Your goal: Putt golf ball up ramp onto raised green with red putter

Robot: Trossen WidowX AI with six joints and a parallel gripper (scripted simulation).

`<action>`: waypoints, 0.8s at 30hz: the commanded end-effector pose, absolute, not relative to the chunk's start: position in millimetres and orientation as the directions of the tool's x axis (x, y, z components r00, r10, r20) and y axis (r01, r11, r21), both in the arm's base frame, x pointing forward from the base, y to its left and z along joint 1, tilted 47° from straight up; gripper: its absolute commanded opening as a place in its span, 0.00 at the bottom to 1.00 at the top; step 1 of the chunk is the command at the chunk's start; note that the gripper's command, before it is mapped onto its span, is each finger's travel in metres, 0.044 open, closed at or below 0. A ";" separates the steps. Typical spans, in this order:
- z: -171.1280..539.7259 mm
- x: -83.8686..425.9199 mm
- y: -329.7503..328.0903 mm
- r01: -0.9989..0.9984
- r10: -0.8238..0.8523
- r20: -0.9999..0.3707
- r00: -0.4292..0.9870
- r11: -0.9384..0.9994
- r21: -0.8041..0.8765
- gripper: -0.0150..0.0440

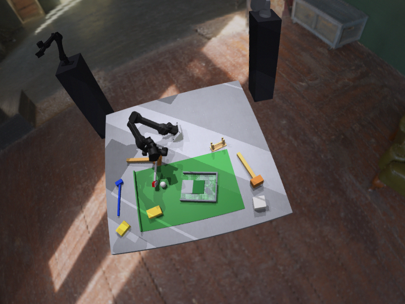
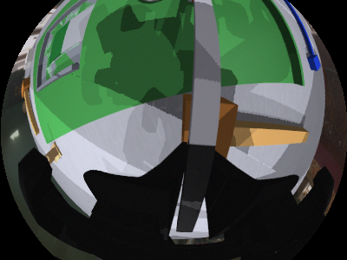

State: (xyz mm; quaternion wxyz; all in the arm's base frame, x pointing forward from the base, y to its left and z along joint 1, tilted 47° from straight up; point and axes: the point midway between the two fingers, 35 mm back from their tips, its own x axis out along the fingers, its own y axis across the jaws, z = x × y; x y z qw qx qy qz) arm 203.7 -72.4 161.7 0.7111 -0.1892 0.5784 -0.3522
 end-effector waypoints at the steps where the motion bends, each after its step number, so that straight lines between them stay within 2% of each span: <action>1: 162.0 203.9 -71.9 0.283 -0.719 -0.690 0.084 0.681 -0.675 0.25; 13: 183.3 195.9 -95.2 0.288 -0.724 -0.683 0.100 0.678 -0.676 0.25; 24: 160.5 211.7 -74.7 0.280 -0.714 -0.694 0.092 0.688 -0.670 0.25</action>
